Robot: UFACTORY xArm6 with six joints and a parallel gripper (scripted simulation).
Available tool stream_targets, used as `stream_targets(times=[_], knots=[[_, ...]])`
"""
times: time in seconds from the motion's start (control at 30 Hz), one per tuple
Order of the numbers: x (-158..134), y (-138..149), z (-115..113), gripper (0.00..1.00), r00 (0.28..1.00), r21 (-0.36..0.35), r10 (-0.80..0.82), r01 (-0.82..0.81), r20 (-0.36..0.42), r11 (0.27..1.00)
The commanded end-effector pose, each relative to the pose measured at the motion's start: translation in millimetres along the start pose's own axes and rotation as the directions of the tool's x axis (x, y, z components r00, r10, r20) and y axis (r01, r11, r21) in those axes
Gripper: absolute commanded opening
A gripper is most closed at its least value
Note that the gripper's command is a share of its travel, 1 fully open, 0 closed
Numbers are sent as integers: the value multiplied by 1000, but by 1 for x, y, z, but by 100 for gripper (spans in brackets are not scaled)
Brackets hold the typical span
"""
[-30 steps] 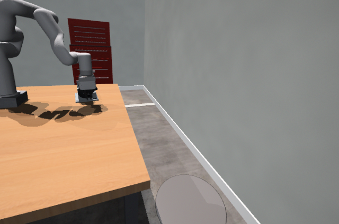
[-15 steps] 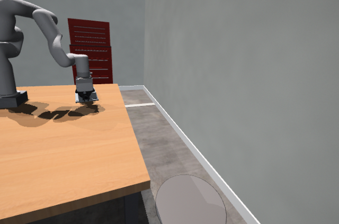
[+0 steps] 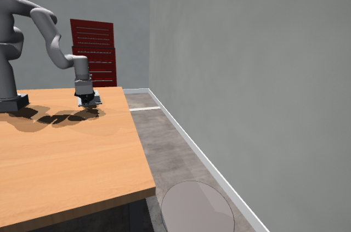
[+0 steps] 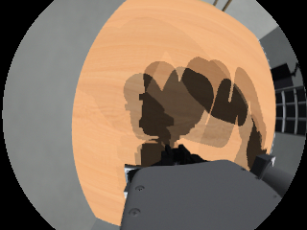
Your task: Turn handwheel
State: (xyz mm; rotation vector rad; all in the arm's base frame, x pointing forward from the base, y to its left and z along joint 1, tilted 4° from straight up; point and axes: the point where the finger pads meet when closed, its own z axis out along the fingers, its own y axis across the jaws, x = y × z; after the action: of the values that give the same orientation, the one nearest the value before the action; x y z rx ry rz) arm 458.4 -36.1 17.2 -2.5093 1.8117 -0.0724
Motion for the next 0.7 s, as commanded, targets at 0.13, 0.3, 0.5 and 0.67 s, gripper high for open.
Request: stream_targets(times=[0.13, 0.3, 0.5, 0.67], knots=[[1, 8, -8, 6, 1000, 2, 0, 0, -1, 1000], [1, 12, -15, 6, 1000, 2, 0, 0, -1, 1000], [1, 13, -23, 6, 1000, 2, 0, 0, -1, 1000], [1, 11, -33, 6, 1000, 2, 0, 0, -1, 1000]])
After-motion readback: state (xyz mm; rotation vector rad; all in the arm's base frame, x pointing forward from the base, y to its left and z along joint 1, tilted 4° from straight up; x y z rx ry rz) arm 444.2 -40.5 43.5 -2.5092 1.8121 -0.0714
